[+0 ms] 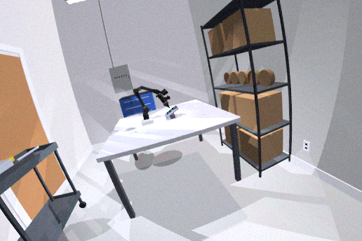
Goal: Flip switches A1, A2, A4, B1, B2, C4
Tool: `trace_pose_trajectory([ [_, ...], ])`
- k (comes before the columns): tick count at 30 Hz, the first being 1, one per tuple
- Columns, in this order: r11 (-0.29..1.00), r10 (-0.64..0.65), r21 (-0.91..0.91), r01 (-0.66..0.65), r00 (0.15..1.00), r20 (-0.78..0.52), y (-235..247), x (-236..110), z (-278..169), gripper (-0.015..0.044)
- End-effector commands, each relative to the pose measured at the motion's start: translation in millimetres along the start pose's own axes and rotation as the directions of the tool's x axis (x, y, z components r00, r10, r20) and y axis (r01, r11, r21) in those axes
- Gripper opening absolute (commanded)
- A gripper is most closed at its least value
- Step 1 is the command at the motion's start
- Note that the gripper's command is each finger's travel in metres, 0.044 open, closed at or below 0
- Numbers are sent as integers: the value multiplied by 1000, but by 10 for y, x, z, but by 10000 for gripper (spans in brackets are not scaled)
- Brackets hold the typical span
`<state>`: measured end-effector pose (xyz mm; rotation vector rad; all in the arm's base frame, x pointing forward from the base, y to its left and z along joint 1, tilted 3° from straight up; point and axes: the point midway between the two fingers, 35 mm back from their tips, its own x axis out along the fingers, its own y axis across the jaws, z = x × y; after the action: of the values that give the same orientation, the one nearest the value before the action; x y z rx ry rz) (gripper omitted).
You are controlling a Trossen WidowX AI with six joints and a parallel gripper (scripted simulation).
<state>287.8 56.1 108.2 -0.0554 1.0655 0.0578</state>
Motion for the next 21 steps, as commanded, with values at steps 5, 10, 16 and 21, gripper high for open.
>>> trace_pose_trajectory([
  [5, 1000, -2, -2, 2, 1000, -10, -1, 122, -16, 0],
  [10, 1000, -2, -2, 2, 1000, -10, -1, 180, -15, 0],
  [16, 1000, -2, -2, 2, 1000, -10, -1, 180, -15, 0],
  [21, 1000, -2, -2, 2, 1000, -10, -1, 180, -15, 0],
])
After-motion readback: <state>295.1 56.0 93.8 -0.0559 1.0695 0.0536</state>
